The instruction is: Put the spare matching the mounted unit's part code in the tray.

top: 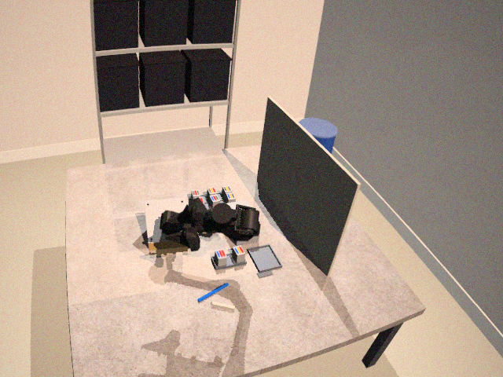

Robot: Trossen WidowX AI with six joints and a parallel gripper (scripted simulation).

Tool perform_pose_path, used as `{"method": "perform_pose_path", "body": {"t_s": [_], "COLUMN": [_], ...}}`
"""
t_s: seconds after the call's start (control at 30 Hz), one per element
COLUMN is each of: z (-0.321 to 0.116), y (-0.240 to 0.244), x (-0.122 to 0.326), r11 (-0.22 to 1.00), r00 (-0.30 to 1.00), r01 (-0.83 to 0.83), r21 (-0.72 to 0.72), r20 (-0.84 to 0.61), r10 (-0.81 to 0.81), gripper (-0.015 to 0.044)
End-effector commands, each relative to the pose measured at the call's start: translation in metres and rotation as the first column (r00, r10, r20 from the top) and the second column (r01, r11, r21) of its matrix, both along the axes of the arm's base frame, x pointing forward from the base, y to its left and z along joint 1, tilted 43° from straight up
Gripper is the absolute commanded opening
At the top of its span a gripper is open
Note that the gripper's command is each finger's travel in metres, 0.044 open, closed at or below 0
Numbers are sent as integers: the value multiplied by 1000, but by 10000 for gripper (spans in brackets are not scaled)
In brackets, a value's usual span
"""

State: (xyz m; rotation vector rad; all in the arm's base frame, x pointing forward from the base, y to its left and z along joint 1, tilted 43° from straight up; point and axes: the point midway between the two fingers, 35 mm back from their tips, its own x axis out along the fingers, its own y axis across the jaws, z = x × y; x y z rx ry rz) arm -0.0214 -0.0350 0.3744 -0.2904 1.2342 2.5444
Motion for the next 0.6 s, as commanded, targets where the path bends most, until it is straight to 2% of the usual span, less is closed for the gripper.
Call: {"method": "perform_pose_path", "body": {"t_s": [0.0, 0.23, 0.4, 0.57], "z": [0, 1, 6, 5], "y": [0, 5, 45, 97], "x": [0, -5, -36, -51], "r11": [1000, 999, 960, 861], "r00": [1000, 999, 949, 822], "r01": [0, 35, 280, 509], "r21": [0, -2, -5, 4], "r20": [0, 18, 152, 292], "r10": [0, -35, -276, -488], "gripper": [426, 440, 440, 440]}}
